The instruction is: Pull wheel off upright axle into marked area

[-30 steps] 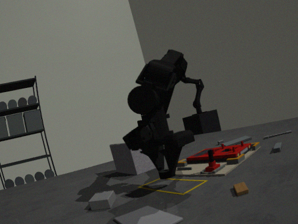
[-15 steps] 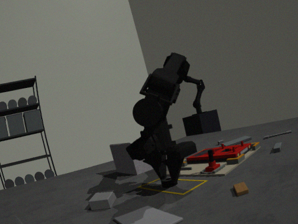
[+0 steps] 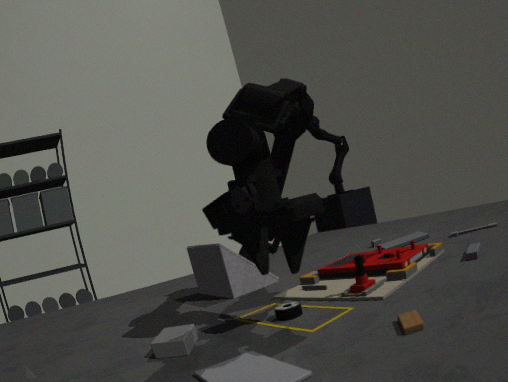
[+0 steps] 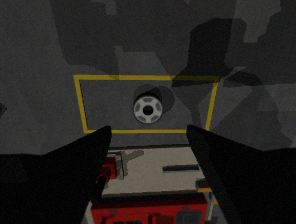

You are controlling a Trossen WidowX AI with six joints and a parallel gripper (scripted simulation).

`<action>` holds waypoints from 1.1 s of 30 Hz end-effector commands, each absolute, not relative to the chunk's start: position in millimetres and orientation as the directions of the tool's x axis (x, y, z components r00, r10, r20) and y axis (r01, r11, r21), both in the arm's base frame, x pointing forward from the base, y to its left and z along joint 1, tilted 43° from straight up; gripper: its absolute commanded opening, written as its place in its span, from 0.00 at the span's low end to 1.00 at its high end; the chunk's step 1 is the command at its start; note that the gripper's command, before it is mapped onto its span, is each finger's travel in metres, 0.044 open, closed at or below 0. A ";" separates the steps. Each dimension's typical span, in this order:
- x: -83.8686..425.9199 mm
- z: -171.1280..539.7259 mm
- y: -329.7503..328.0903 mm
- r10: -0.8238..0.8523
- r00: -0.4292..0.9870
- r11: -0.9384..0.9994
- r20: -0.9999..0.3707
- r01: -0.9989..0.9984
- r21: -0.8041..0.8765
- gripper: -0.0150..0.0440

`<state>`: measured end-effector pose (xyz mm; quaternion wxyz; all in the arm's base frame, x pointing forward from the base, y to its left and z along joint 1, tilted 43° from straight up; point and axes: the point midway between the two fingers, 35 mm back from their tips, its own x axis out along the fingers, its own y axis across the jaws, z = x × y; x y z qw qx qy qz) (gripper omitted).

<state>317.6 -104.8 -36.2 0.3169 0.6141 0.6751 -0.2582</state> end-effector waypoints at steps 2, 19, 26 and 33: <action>285.1 -14.1 -113.5 0.667 -0.059 0.116 -0.743 0.993 0.025 0.99; 237.3 18.6 -120.4 0.669 -0.067 0.121 -0.740 0.992 0.020 1.00; 237.3 18.6 -120.4 0.669 -0.067 0.121 -0.740 0.992 0.020 1.00; 237.3 18.6 -120.4 0.669 -0.067 0.121 -0.740 0.992 0.020 1.00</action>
